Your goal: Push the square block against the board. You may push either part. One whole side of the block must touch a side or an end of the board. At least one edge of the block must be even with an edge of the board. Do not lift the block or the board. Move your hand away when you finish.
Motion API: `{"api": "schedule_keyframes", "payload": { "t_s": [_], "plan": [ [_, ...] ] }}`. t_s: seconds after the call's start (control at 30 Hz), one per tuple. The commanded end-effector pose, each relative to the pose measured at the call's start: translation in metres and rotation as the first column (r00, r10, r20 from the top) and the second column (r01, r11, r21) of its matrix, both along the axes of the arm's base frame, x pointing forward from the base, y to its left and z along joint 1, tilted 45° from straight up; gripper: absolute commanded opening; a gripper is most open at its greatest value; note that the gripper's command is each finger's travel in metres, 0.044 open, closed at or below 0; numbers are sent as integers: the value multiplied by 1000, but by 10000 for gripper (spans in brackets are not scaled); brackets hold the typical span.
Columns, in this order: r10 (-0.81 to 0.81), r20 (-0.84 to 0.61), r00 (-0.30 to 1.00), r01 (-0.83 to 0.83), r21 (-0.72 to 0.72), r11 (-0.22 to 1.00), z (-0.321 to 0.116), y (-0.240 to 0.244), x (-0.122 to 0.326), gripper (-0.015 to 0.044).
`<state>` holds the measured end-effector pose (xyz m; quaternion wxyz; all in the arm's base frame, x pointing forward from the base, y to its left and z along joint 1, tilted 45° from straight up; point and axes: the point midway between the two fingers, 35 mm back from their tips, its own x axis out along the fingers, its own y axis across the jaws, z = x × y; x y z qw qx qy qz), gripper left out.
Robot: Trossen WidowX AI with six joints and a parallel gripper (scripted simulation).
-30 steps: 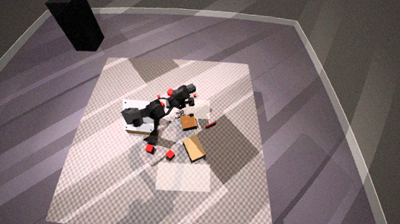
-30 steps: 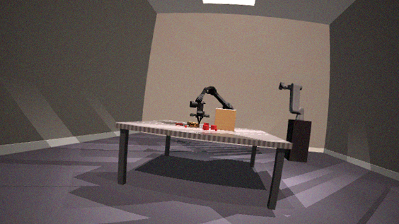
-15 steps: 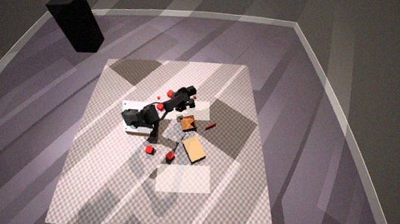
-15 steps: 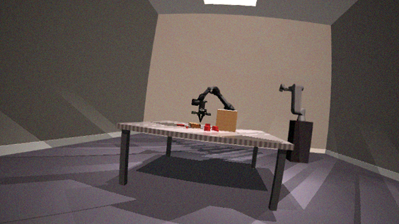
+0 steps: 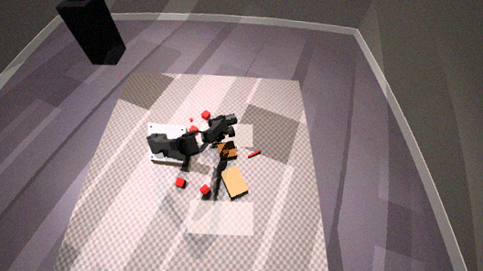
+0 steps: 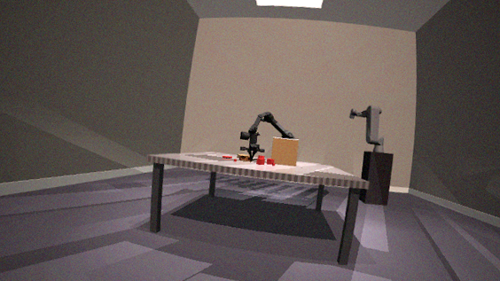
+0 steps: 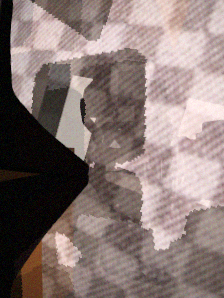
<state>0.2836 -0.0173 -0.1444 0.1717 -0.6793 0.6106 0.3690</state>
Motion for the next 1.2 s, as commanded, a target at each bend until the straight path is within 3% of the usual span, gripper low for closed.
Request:
{"api": "schedule_keyframes", "payload": {
  "t_s": [0.0,1.17],
  "plan": [
    [6,-1,1000,-6,-3,1000,0,-2,1,0],
    [7,-1,1000,-7,-1,1000,15,-16,9,0]
  ]
}}
